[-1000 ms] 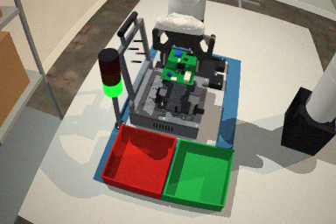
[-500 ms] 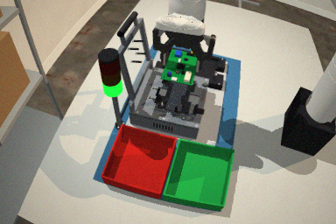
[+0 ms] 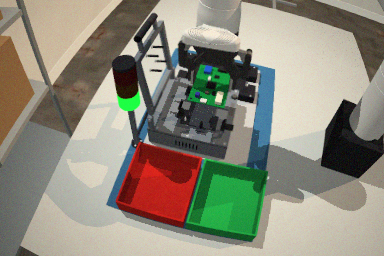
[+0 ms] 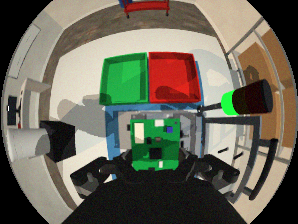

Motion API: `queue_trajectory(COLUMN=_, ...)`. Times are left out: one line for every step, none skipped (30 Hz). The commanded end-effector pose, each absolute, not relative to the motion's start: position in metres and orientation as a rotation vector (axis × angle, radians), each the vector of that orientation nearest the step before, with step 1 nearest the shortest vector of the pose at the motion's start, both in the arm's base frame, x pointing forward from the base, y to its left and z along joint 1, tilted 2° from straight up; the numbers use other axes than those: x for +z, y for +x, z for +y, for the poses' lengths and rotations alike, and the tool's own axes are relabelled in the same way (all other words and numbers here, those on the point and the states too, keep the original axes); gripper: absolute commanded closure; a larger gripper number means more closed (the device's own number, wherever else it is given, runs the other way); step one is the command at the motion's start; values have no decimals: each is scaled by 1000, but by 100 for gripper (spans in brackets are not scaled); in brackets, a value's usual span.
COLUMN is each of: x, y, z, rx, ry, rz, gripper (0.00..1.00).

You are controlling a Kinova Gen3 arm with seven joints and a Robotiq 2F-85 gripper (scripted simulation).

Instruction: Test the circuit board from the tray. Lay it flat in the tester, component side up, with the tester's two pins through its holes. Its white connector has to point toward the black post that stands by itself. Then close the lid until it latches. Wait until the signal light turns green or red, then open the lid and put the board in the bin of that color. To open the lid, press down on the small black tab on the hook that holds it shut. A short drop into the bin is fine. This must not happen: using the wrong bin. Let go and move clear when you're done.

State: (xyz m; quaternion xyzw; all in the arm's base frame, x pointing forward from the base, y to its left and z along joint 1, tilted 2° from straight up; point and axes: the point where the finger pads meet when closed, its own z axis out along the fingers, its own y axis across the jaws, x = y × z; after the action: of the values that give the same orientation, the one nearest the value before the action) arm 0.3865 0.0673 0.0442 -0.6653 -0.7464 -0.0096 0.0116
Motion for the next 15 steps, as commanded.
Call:
queue_trajectory(x=41, y=379, z=80, rx=-32, ry=-2065, rz=-2339, gripper=23)
queue_trajectory(x=41, y=379, z=80, rx=-32, ry=-2065, rz=-2339, gripper=23)
queue_trajectory(x=41, y=379, z=80, rx=-32, ry=-2065, rz=-2339, gripper=23)
queue_trajectory(x=40, y=377, z=83, rx=-32, ry=-2065, rz=-2339, gripper=23)
queue_trajectory(x=39, y=374, z=87, rx=-31, ry=-2065, rz=-2339, gripper=23)
queue_trajectory(x=38, y=372, z=90, rx=-31, ry=-2065, rz=-2339, gripper=23)
queue_trajectory(x=37, y=370, z=93, rx=-31, ry=-2065, rz=-2339, gripper=23)
queue_trajectory(x=36, y=367, z=97, rx=-31, ry=-2065, rz=-2339, gripper=23)
queue_trajectory(x=35, y=365, z=100, rx=-31, ry=-2065, rz=-2339, gripper=23)
queue_trajectory(x=33, y=362, z=104, rx=-31, ry=-2065, rz=-2339, gripper=23)
queue_trajectory(x=32, y=360, z=107, rx=-31, ry=-2065, rz=-2339, gripper=23)
queue_trajectory(x=31, y=357, z=111, rx=-31, ry=-2065, rz=-2339, gripper=23)
queue_trajectory(x=30, y=355, z=115, rx=-30, ry=-2065, rz=-2339, gripper=23)
queue_trajectory(x=29, y=352, z=119, rx=-30, ry=-2065, rz=-2339, gripper=23)
queue_trajectory(x=28, y=349, z=123, rx=-30, ry=-2068, rz=-2336, gripper=23)
